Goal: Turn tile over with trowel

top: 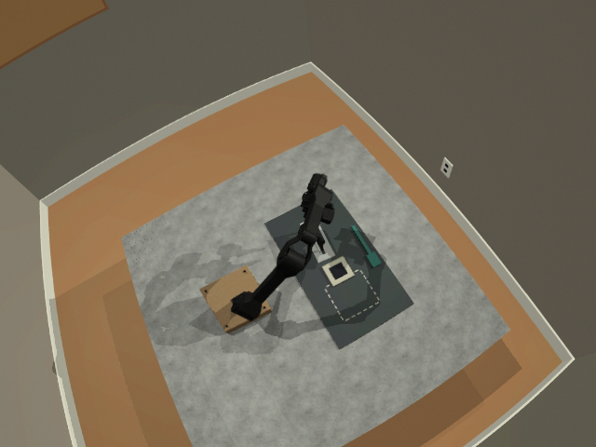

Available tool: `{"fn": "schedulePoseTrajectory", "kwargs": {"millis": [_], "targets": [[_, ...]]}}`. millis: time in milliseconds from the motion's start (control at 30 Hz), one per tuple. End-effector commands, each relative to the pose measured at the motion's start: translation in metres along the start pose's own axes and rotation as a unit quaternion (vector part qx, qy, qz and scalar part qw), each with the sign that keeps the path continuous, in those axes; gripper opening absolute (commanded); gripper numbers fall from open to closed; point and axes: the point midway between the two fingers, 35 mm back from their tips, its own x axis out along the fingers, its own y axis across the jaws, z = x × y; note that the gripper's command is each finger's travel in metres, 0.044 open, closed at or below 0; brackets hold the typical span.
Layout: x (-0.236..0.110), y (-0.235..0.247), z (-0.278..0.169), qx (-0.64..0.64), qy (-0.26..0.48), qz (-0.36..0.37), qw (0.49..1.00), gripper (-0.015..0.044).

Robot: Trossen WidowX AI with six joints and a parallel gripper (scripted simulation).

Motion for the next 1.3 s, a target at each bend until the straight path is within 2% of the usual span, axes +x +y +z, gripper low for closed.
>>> {"fn": "schedulePoseTrajectory", "kwargs": {"millis": [0,333,700,1267], "targets": [[0.0,0.0,-0.001,0.069,0.003,-0.001,0.998,0.027],[0.001,0.0,-0.001,0.239,0.003,-0.002,0.971,0.027],[0.001,0.001,-0.001,0.414,0.003,-0.002,0.91,0.027],[0.016,0.001,0.0,0.425,0.002,-0.002,0.905,0.027]]}}
